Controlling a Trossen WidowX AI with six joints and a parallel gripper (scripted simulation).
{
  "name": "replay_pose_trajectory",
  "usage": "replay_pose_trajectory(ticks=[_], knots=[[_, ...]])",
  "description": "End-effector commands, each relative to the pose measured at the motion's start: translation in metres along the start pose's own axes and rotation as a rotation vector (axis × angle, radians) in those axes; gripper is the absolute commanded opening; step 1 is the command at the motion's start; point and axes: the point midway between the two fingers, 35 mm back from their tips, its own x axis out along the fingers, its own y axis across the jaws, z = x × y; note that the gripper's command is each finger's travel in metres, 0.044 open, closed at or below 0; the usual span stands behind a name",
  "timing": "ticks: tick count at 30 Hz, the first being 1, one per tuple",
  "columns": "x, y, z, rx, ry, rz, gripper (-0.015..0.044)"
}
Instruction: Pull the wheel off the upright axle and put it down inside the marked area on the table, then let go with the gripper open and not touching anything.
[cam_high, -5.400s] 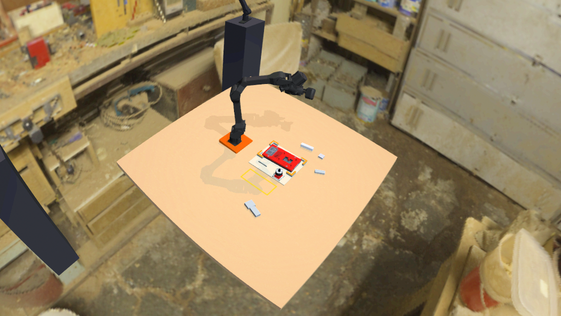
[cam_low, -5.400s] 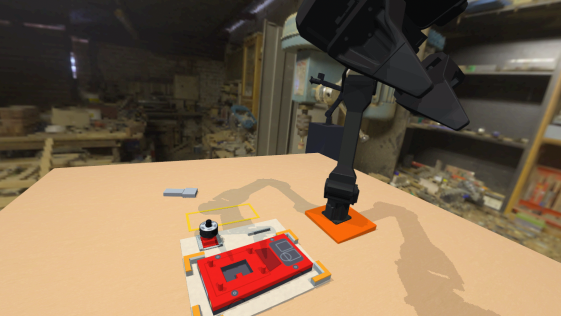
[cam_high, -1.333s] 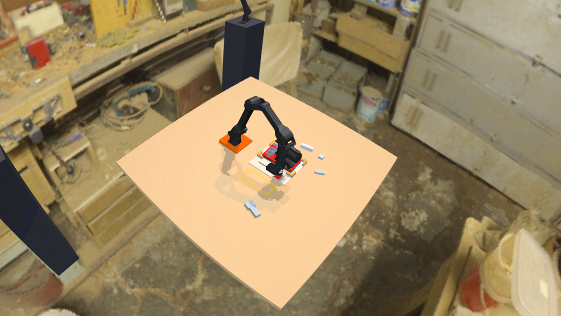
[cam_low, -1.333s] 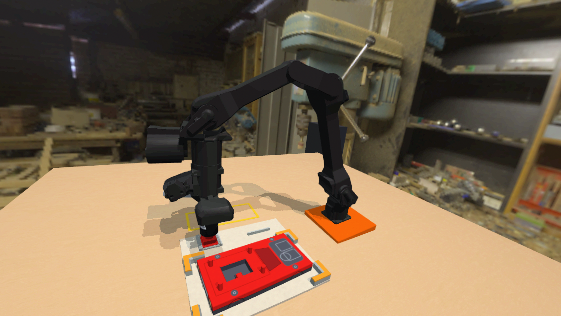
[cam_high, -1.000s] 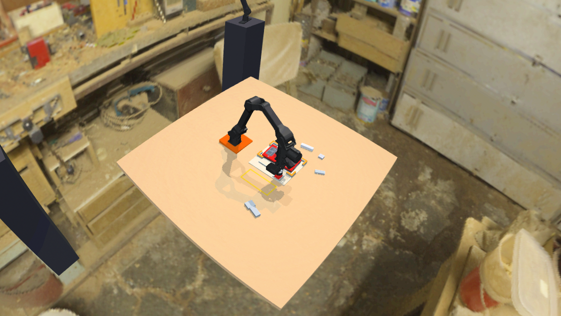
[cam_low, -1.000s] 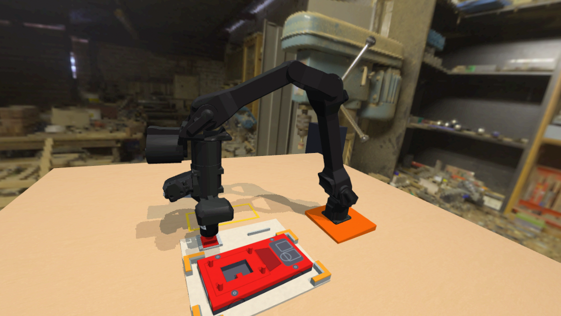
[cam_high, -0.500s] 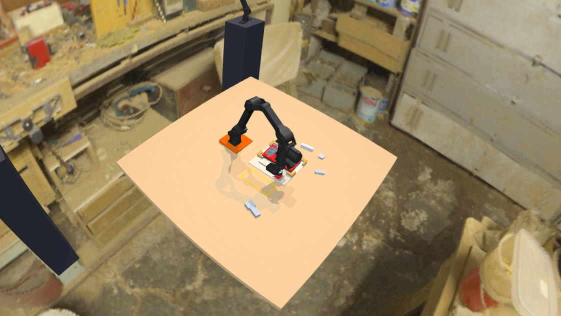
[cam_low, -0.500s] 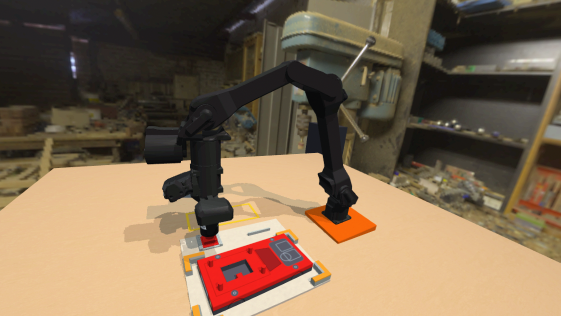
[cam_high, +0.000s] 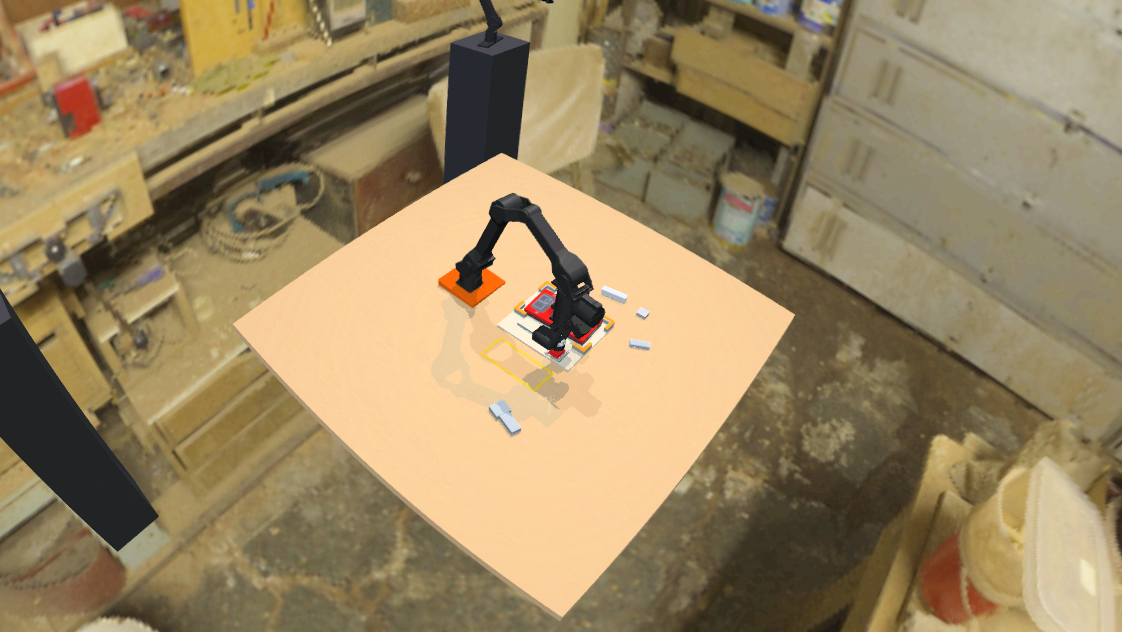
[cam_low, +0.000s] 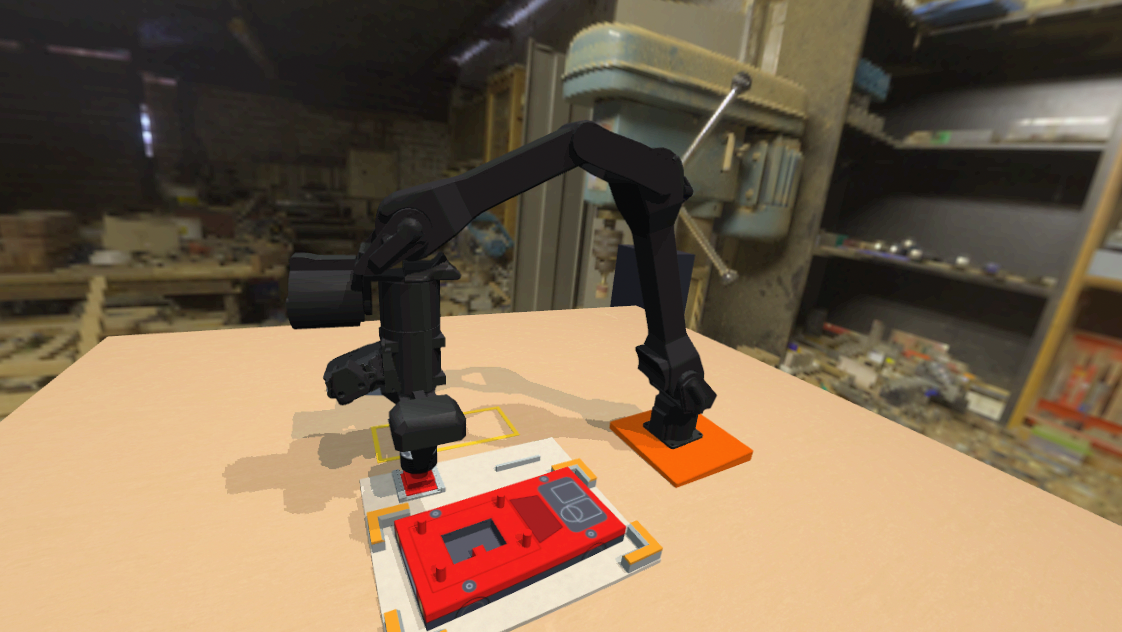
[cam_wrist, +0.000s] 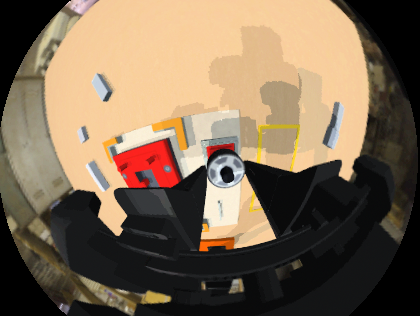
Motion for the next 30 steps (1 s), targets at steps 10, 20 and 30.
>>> replay_pose_trajectory(ticks=[10,20,30], knots=[[-0.0151,0.0,-0.0002,-0.002,-0.009,-0.003,0.0],[-0.0184,0.0,-0.0003,-0.002,-0.009,-0.003,0.0],[-0.0217,0.0,-0.0004,-0.002,-0.008,-0.003,0.0]])
